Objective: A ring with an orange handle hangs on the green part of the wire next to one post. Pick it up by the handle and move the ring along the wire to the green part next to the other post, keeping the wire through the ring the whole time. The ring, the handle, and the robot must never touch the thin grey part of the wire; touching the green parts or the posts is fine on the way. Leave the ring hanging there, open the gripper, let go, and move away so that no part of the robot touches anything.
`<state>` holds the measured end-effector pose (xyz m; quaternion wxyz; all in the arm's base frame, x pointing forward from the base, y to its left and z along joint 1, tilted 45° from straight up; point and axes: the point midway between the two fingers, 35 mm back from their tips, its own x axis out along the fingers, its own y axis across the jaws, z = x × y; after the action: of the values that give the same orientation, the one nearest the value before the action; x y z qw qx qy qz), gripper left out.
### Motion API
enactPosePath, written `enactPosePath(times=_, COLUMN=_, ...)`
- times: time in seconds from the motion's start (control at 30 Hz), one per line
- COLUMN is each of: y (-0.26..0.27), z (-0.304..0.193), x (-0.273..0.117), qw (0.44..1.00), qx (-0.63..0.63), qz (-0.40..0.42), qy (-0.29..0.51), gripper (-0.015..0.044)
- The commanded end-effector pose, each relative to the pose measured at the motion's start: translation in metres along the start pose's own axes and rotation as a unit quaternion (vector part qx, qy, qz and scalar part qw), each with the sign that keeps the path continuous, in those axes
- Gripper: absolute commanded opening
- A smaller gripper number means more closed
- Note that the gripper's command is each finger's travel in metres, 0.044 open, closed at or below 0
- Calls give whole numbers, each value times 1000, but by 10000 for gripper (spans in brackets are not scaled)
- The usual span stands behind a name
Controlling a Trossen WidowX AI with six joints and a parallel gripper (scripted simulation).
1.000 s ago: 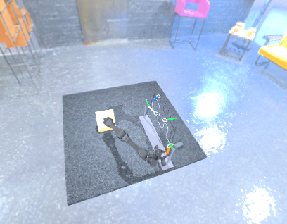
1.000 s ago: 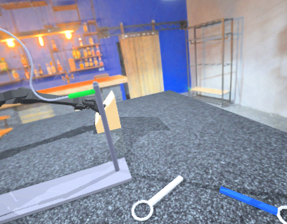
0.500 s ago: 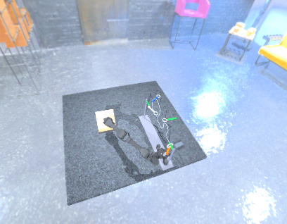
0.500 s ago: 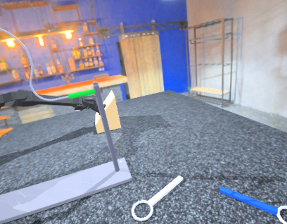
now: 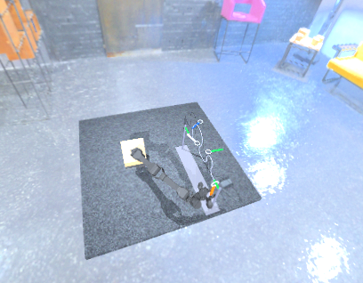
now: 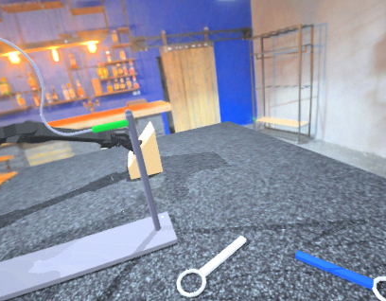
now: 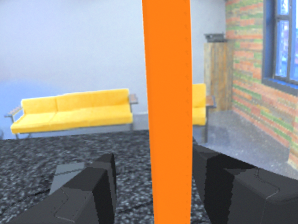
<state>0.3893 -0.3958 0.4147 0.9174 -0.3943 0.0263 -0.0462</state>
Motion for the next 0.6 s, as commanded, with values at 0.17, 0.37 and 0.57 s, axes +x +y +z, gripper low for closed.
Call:
enactPosePath(times=0.17, y=-1, z=1, x=0, qw=1000, qx=1, qz=-2, qy=1, gripper=160)
enactPosePath(times=0.37, y=0, z=0, x=0, qw=1000, qx=0, qz=0, qy=0, gripper=81)
enactPosePath(times=0.57, y=0, z=0, x=0, qw=1000, qx=0, qz=0, qy=0, gripper=-76)
